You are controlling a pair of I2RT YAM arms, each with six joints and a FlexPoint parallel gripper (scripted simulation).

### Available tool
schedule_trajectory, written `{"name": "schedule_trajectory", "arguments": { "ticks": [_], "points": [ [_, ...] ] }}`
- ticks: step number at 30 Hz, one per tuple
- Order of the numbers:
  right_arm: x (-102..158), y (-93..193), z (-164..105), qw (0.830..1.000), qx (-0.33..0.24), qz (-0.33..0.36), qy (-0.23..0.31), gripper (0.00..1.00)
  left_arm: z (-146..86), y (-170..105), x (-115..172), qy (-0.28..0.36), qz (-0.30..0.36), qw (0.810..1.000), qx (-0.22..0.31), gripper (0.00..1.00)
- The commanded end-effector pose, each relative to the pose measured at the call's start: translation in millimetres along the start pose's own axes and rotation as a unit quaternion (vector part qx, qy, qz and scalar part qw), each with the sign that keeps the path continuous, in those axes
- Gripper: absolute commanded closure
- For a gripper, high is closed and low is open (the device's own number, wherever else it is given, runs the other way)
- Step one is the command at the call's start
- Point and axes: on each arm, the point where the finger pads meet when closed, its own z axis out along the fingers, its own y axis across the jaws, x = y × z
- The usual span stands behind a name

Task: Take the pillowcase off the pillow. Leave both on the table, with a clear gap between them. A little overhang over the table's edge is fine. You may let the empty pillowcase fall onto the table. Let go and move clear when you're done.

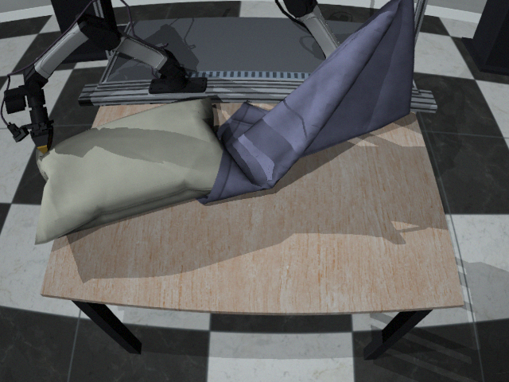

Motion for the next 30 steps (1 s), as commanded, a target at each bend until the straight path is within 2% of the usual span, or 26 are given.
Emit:
{"name": "schedule_trajectory", "arguments": {
  "ticks": [1,21,30],
  "points": [
    [-12.2,-6.7,7.1,1.000,0.003,-0.001,-0.010,1.00,-2.3,-5.3,-23.0,-0.027,0.007,0.999,0.021,1.00],
    [-12.2,-6.7,7.1,1.000,0.003,-0.001,-0.010,1.00,-32.8,-28.5,-87.0,-0.091,0.059,0.993,0.042,1.00],
    [-12.2,-6.7,7.1,1.000,0.003,-0.001,-0.010,1.00,-41.8,-34.2,-102.9,-0.099,0.085,0.991,0.037,1.00]
  ]
}}
